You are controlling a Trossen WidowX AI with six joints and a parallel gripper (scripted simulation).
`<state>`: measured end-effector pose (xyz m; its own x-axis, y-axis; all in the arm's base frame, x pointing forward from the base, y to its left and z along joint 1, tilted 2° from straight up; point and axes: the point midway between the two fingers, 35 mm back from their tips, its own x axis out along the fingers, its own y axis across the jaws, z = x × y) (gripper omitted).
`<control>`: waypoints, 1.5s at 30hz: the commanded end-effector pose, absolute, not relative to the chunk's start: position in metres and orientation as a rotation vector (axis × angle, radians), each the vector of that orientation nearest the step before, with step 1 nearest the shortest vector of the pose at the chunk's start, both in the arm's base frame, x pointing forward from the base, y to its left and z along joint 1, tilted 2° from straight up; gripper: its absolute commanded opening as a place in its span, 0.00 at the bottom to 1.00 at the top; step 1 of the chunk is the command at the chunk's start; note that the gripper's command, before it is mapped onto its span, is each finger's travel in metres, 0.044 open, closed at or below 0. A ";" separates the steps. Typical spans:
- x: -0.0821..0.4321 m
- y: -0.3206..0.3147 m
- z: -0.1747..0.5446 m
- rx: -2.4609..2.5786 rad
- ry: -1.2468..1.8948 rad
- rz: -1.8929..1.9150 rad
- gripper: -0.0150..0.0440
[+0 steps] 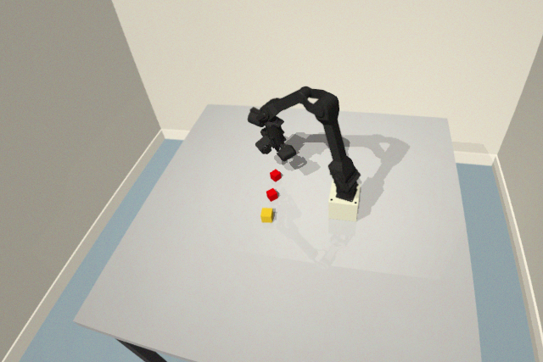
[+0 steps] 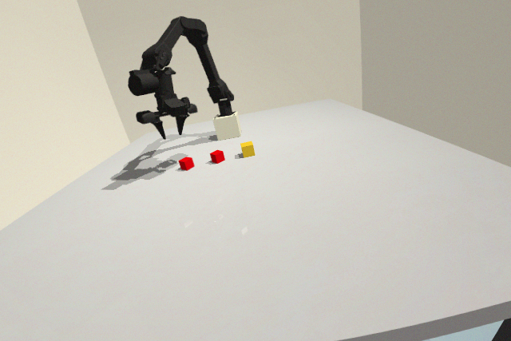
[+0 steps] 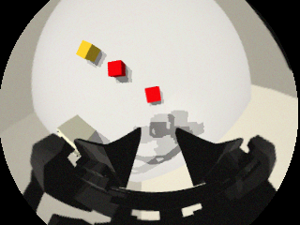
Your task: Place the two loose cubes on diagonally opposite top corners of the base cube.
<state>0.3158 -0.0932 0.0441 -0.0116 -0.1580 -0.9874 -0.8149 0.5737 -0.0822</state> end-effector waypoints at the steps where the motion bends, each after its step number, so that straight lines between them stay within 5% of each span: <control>1: 0.335 -0.068 0.058 -0.891 1.399 0.862 0.70; 45: 0.337 -0.064 -0.033 -0.895 1.376 0.895 0.70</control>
